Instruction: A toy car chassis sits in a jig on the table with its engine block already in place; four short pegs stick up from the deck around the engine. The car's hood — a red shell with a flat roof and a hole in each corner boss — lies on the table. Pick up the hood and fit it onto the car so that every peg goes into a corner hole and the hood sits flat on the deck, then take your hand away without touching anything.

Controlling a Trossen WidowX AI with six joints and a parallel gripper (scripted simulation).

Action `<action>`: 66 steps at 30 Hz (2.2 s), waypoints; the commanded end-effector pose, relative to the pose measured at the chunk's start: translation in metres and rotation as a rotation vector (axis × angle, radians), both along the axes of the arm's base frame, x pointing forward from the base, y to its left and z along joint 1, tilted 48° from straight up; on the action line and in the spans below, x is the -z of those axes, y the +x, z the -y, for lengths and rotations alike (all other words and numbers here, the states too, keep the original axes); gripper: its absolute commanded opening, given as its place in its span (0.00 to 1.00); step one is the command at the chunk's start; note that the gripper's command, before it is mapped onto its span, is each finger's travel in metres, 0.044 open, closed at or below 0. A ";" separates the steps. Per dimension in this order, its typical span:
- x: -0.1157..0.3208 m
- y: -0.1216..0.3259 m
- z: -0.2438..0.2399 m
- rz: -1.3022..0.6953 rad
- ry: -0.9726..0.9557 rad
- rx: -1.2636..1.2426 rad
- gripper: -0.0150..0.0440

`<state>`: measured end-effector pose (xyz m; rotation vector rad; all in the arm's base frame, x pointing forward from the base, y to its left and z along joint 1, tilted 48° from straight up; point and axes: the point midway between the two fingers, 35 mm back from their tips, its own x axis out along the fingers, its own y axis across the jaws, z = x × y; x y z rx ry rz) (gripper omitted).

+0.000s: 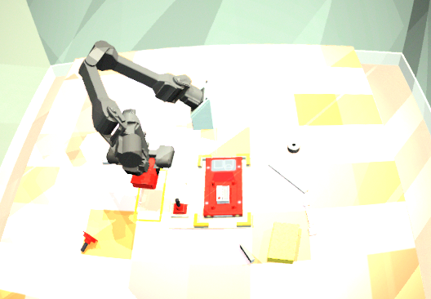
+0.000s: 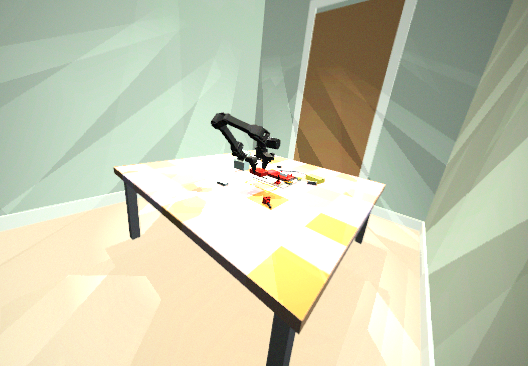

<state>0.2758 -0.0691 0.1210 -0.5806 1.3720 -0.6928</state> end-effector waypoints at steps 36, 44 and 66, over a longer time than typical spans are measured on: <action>0.046 0.041 -0.096 -0.039 0.037 -0.064 0.25; 0.069 0.047 -0.120 -0.049 0.036 -0.065 0.25; 0.135 0.045 -0.177 -0.071 0.003 -0.076 0.25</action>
